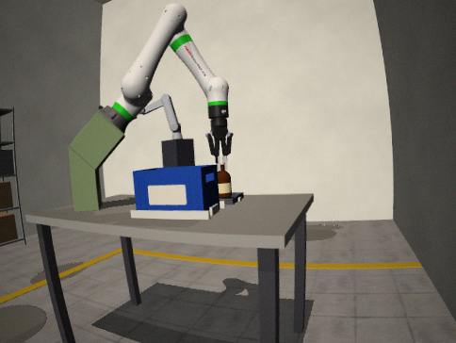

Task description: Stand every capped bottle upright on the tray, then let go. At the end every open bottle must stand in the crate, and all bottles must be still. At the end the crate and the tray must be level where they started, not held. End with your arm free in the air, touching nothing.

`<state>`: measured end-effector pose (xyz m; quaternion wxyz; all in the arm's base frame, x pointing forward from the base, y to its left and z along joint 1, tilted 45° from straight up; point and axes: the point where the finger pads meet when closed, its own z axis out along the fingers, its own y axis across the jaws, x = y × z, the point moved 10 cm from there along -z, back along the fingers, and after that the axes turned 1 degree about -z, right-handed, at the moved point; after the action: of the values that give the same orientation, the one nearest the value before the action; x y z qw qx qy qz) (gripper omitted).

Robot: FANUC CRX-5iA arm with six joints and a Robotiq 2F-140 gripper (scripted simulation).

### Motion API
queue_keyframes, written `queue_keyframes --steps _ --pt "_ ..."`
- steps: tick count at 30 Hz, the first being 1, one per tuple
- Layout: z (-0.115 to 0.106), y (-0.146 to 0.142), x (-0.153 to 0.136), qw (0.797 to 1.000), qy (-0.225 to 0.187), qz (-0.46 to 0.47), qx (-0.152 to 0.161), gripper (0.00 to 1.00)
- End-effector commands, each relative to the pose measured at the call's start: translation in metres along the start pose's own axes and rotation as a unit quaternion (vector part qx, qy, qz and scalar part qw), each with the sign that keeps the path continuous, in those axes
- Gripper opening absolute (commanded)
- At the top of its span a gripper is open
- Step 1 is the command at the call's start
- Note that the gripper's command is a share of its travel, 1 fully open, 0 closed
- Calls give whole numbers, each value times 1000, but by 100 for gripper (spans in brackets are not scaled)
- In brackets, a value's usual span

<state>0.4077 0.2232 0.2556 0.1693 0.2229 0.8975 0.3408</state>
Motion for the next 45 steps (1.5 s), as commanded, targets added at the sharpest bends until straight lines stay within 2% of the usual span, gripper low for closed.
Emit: queue_keyframes --steps 1,31,32,45 --pt "1 0 0 1000 0 0 0 0" --pt "11 0 0 1000 0 0 0 0" --pt "11 0 0 1000 0 0 0 100" --pt "11 0 0 1000 0 0 0 100"
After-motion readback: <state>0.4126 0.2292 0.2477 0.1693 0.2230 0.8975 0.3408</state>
